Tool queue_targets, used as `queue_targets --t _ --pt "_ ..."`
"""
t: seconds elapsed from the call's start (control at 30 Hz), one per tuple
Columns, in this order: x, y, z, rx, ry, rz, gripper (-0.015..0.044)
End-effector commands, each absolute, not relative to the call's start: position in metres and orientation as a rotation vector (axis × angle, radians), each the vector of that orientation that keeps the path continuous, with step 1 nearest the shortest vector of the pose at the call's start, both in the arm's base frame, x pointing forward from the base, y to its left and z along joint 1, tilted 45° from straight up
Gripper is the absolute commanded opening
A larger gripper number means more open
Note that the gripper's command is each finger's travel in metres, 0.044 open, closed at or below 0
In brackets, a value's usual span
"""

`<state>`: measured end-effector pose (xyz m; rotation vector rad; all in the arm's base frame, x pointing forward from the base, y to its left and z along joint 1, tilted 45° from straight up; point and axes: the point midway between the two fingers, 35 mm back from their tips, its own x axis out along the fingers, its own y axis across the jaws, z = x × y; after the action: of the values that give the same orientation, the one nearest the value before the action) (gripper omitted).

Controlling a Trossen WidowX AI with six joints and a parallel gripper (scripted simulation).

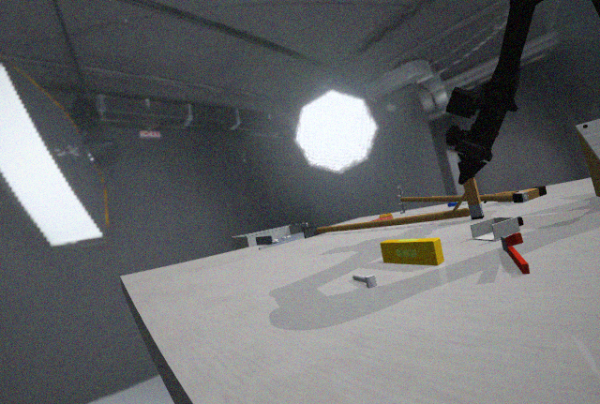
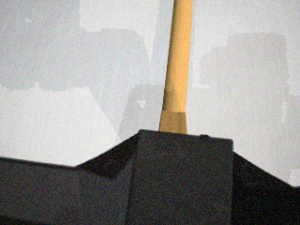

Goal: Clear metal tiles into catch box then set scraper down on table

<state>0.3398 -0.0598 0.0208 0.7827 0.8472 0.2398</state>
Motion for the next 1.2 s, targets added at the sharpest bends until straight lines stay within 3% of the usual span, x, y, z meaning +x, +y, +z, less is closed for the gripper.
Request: queue_targets --t 0.0,1.17 --pt "0.341 -0.056 0.029 0.775 0.834 0.246 0.0" --pt "0.34 -0.026 0.058 0.773 0.826 0.264 0.0"
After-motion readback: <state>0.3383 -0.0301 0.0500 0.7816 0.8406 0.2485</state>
